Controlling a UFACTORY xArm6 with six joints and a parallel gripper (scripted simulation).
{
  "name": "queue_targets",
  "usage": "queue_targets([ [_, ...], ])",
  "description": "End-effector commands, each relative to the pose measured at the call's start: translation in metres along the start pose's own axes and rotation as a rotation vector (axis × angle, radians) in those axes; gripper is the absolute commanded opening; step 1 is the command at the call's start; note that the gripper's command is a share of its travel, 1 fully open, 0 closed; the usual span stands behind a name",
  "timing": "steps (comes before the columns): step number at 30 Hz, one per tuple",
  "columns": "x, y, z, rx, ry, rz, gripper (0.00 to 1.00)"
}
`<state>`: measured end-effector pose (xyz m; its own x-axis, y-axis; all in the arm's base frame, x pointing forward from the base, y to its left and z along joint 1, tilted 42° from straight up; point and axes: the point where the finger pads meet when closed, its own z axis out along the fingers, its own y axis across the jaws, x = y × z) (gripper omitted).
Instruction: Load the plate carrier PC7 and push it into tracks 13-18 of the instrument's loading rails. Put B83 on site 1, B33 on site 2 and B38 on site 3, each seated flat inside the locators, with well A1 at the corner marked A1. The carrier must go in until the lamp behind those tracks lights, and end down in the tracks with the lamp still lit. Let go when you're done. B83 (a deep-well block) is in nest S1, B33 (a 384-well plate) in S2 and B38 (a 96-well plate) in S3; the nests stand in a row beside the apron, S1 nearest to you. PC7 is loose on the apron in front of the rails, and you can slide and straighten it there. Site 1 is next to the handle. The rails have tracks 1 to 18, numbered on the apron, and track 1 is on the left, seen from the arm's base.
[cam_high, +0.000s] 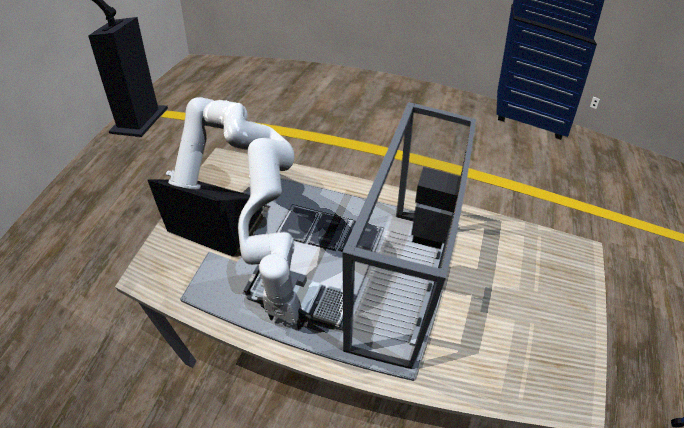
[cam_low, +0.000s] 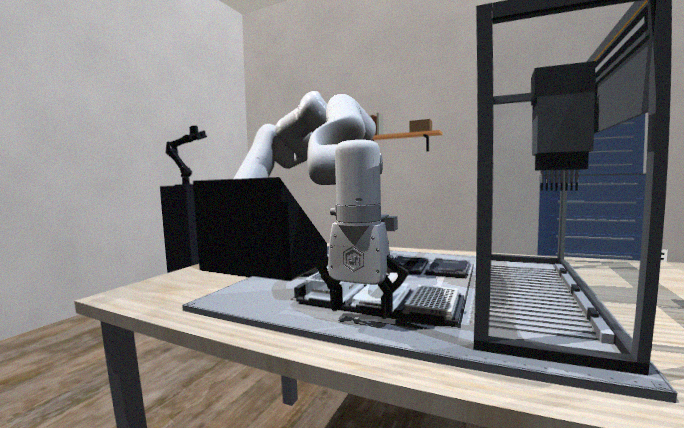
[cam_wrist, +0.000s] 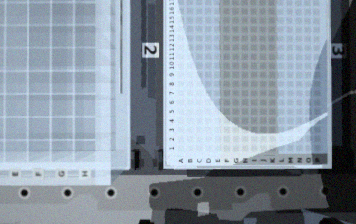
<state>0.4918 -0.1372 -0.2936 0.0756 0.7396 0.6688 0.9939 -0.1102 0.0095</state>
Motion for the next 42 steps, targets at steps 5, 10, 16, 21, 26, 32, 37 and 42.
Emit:
queue_targets([
  [5,-0.001,0.002,0.002,-0.004,-0.003,-0.001,1.00],
  [10,-0.001,0.002,0.006,-0.004,-0.003,-0.001,1.00],
  [16,-0.001,0.002,0.008,-0.004,-0.003,-0.001,1.00],
  [21,-0.001,0.002,0.012,-0.004,-0.003,-0.001,1.00],
  [26,-0.001,0.002,0.012,-0.004,-0.003,-0.001,1.00],
  [32,-0.001,0.002,0.012,-0.004,-0.003,-0.001,1.00],
  [37,0.001,0.002,0.012,-0.004,-0.003,-0.001,1.00],
  [42,0.004,0.002,0.012,-0.004,-0.003,-0.001,1.00],
])
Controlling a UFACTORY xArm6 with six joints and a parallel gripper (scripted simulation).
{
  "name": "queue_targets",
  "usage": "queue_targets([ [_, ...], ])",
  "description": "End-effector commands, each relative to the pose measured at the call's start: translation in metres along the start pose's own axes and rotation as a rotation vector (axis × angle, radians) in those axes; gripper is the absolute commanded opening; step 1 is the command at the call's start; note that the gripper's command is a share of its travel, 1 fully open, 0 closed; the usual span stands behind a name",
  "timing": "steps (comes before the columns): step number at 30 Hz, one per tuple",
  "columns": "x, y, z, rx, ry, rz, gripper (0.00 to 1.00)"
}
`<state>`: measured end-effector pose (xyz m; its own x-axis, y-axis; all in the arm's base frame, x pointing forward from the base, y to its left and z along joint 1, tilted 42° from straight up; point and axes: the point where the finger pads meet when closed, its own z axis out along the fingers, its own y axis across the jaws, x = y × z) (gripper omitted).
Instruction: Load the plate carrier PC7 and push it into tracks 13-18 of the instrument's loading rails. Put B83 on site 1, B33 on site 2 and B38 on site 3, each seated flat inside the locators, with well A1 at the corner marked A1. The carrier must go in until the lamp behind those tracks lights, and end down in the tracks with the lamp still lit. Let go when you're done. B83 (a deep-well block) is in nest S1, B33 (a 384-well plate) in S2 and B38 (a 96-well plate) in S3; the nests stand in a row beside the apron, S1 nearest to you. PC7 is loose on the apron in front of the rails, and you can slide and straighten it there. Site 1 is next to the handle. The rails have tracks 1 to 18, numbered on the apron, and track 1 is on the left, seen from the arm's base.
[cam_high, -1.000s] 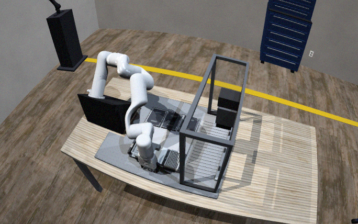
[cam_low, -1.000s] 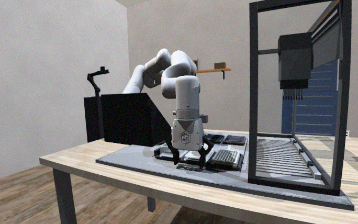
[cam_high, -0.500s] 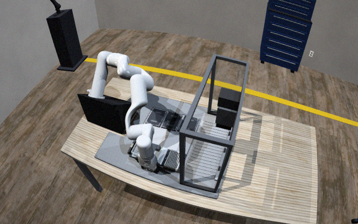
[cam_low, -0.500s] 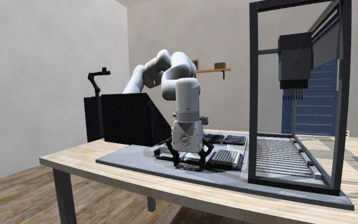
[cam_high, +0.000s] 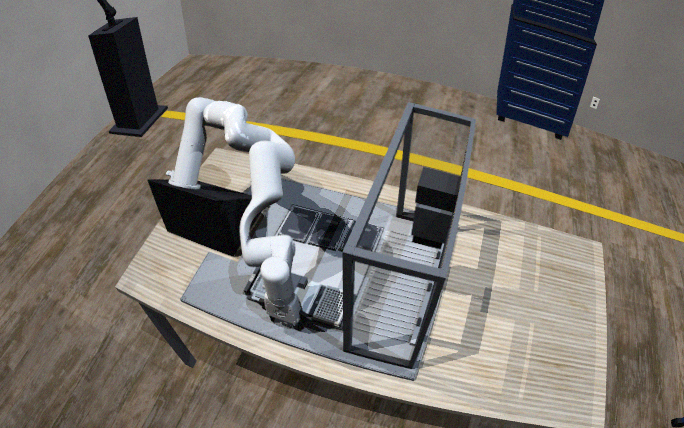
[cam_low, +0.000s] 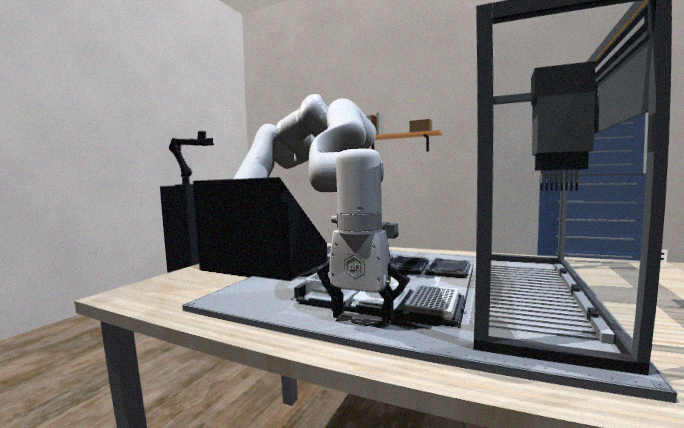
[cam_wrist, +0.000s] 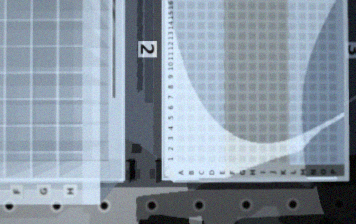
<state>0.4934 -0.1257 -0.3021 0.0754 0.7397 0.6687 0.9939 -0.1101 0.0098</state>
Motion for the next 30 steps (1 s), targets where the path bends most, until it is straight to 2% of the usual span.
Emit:
queue_targets([
  [1,0.001,0.002,-0.002,-0.004,-0.003,-0.001,1.00],
  [30,0.014,0.002,-0.002,-0.004,-0.003,-0.001,1.00],
])
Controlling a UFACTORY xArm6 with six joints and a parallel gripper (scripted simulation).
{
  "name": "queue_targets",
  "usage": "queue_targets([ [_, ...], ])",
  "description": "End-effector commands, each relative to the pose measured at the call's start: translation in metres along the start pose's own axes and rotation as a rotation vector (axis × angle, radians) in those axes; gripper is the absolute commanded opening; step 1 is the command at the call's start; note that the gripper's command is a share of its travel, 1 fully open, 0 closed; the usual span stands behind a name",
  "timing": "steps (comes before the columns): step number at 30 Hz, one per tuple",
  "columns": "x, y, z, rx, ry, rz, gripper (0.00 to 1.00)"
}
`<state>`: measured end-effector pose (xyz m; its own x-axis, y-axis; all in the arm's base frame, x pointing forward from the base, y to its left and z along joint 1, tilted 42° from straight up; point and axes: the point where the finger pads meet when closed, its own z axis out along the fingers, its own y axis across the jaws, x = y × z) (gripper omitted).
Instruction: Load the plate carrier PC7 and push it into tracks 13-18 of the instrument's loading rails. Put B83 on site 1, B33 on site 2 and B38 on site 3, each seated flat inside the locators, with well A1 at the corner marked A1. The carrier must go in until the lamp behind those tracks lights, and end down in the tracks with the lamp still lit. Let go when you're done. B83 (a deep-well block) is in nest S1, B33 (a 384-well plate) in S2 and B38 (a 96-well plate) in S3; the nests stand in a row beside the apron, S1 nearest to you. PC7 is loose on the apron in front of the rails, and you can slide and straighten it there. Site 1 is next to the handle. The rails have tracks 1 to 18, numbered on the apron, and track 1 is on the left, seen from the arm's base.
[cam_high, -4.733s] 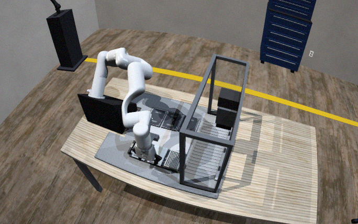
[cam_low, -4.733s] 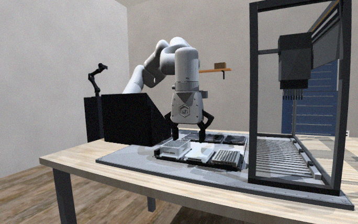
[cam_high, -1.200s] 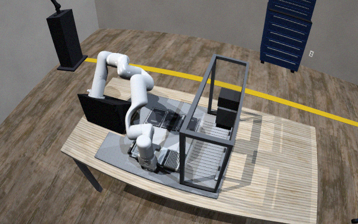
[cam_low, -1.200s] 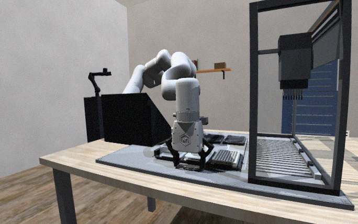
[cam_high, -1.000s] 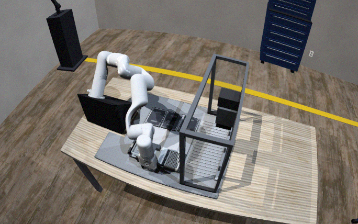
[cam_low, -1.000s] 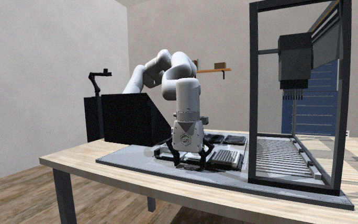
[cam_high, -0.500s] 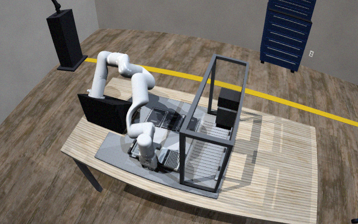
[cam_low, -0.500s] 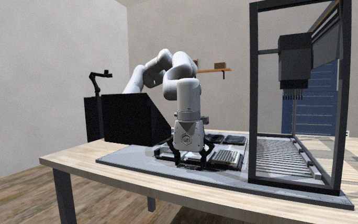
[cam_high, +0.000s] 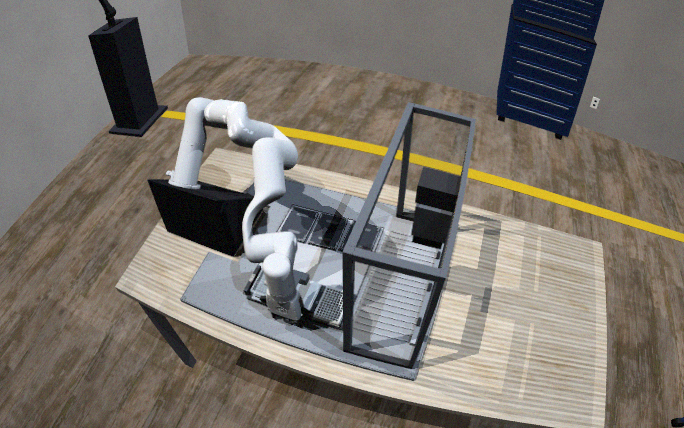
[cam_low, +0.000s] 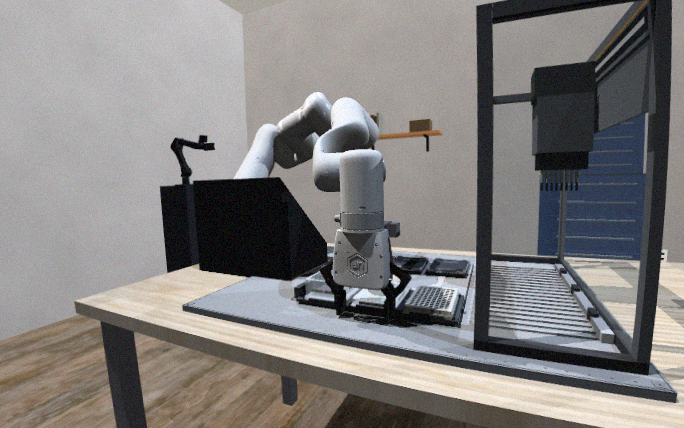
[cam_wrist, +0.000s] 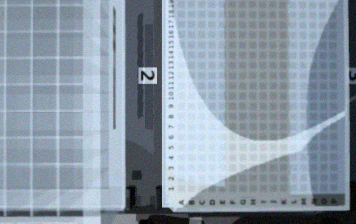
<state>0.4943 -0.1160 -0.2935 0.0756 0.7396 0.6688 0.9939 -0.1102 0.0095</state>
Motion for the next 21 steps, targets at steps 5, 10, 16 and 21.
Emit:
queue_targets([
  [5,0.0035,0.0020,-0.0023,-0.004,-0.003,-0.001,1.00],
  [10,0.0055,0.0020,-0.0023,-0.004,-0.003,-0.001,1.00],
  [16,0.0080,0.0020,-0.0023,-0.004,-0.003,-0.001,1.00],
  [21,0.0105,0.0020,-0.0022,-0.004,-0.003,-0.001,1.00],
])
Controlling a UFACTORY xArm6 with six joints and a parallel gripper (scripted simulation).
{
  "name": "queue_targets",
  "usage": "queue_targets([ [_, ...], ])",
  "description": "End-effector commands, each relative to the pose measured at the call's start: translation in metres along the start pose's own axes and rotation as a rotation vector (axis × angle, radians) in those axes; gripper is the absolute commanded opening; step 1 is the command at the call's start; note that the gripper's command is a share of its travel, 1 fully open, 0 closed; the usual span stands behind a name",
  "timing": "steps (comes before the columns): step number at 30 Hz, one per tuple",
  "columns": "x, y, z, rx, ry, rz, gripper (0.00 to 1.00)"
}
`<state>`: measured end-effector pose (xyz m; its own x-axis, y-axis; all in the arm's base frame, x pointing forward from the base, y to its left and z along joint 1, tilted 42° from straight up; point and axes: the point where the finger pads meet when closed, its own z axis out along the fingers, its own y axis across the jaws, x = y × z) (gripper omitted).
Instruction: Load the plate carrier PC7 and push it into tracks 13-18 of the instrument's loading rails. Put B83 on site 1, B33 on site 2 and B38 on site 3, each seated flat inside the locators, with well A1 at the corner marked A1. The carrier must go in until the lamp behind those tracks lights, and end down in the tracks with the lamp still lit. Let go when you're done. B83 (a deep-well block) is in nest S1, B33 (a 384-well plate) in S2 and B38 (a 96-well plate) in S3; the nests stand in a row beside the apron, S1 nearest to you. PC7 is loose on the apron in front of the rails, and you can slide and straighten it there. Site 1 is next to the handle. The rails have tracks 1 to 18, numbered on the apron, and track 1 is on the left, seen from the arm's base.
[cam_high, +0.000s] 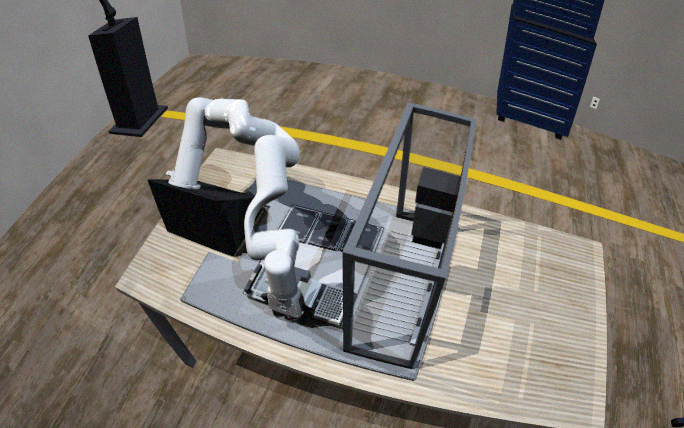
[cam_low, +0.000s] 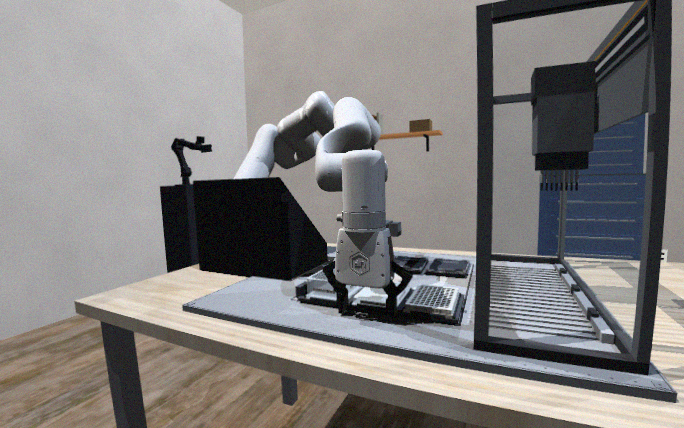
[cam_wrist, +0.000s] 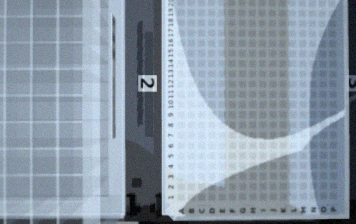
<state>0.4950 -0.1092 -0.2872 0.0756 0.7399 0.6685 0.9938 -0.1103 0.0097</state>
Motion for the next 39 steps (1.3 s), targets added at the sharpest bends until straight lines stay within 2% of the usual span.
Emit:
queue_targets([
  [1,0.002,0.002,-0.002,-0.004,-0.002,-0.001,1.00],
  [39,0.018,0.002,-0.002,-0.004,-0.002,-0.001,1.00],
])
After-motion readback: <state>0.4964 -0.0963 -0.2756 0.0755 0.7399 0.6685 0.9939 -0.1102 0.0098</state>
